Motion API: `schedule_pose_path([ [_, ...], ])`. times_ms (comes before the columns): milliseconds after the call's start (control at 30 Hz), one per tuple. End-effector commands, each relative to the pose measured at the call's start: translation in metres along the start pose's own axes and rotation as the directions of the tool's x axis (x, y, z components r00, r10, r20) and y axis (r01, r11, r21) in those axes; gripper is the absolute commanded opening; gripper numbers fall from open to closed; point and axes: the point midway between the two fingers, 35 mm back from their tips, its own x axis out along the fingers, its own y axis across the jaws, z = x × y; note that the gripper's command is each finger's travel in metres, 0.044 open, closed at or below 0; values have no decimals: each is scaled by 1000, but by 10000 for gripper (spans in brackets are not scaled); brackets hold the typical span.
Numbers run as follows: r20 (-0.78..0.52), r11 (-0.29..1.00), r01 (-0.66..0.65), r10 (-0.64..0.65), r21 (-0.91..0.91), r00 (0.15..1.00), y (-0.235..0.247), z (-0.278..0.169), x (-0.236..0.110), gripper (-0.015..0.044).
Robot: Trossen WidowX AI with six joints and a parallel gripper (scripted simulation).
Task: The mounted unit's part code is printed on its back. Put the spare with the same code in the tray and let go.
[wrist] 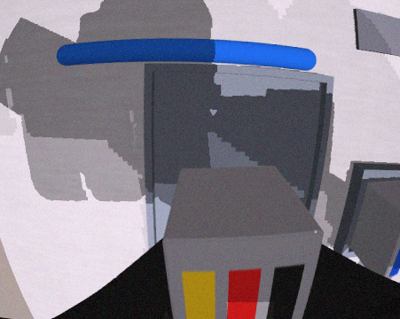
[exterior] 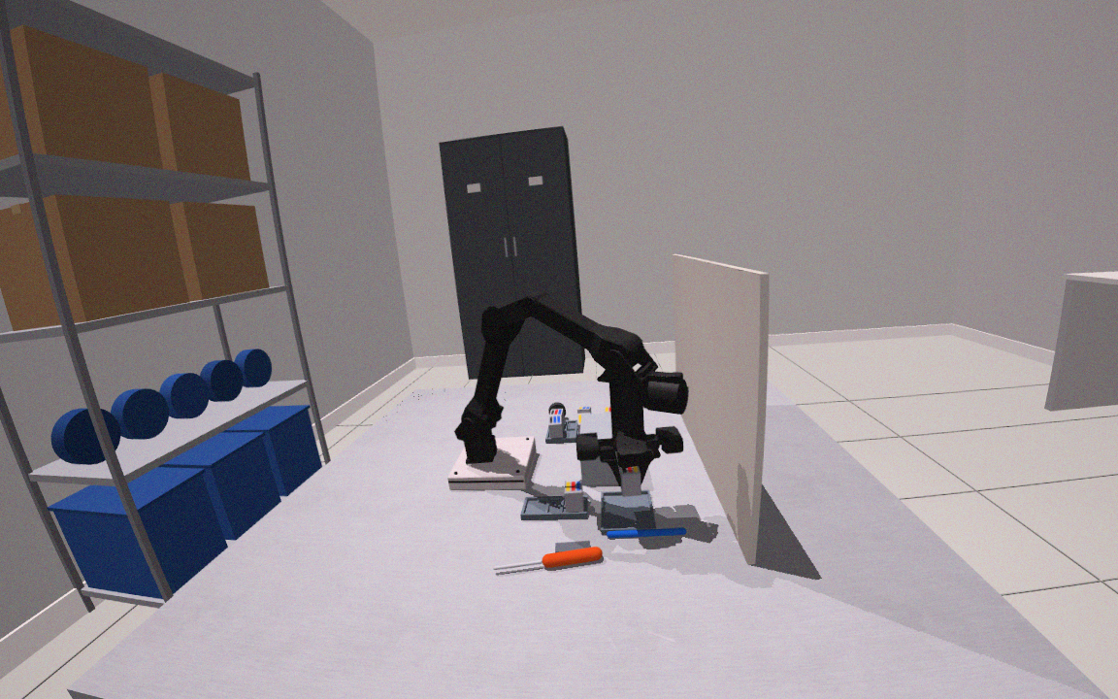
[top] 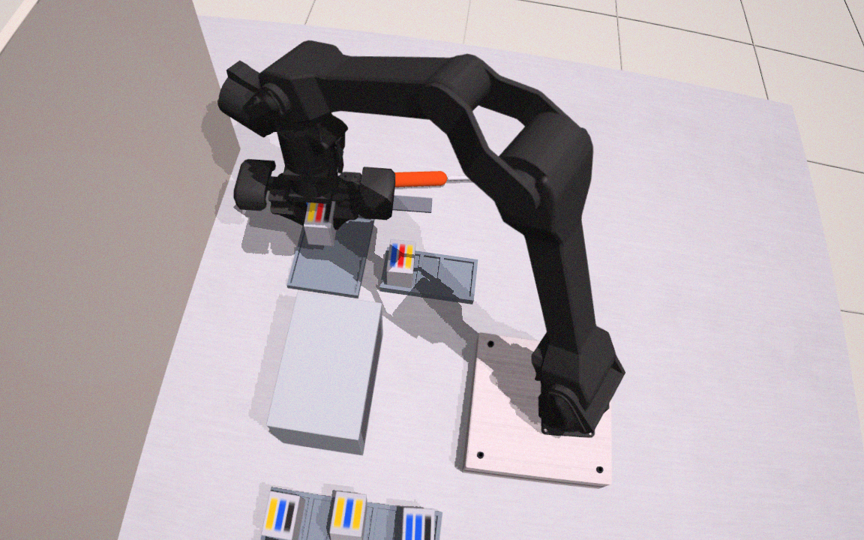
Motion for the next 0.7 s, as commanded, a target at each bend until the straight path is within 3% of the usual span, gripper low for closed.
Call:
schedule_pose_path([
  [0,4,1000,0,0,-6,1000,0,1,3,0],
  [667,4,1000,0,0,-6,1000,-2,0,18,0],
])
